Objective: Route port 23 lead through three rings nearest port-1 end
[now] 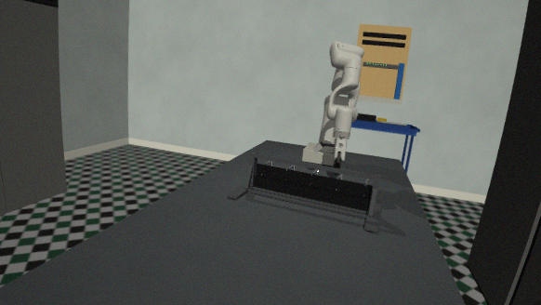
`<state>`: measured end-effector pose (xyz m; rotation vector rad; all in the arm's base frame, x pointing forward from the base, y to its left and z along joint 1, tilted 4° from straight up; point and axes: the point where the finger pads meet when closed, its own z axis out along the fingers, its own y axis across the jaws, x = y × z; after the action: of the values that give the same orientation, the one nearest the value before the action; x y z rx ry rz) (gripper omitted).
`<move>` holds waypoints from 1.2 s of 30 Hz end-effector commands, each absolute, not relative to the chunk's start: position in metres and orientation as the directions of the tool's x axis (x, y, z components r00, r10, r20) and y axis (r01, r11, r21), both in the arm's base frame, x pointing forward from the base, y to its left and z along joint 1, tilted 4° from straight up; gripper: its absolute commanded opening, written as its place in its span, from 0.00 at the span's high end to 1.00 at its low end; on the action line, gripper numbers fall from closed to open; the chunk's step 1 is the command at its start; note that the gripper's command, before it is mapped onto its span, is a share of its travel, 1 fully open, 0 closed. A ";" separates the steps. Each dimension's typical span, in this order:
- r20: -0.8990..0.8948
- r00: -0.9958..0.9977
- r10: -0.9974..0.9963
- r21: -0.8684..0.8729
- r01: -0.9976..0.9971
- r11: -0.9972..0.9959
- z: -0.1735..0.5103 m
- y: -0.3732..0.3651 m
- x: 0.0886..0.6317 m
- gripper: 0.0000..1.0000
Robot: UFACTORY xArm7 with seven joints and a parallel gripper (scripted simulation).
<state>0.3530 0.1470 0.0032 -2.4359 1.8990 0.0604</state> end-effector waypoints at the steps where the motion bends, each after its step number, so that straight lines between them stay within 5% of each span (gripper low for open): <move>1: -0.068 0.245 -0.967 -0.022 -0.970 -0.244 -0.007 0.149 0.355 0.67; 36: -0.068 0.245 -0.967 -0.022 -0.970 -0.244 -0.020 0.150 0.356 0.67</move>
<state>0.3541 0.1495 -0.0213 -2.4340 1.8960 0.0644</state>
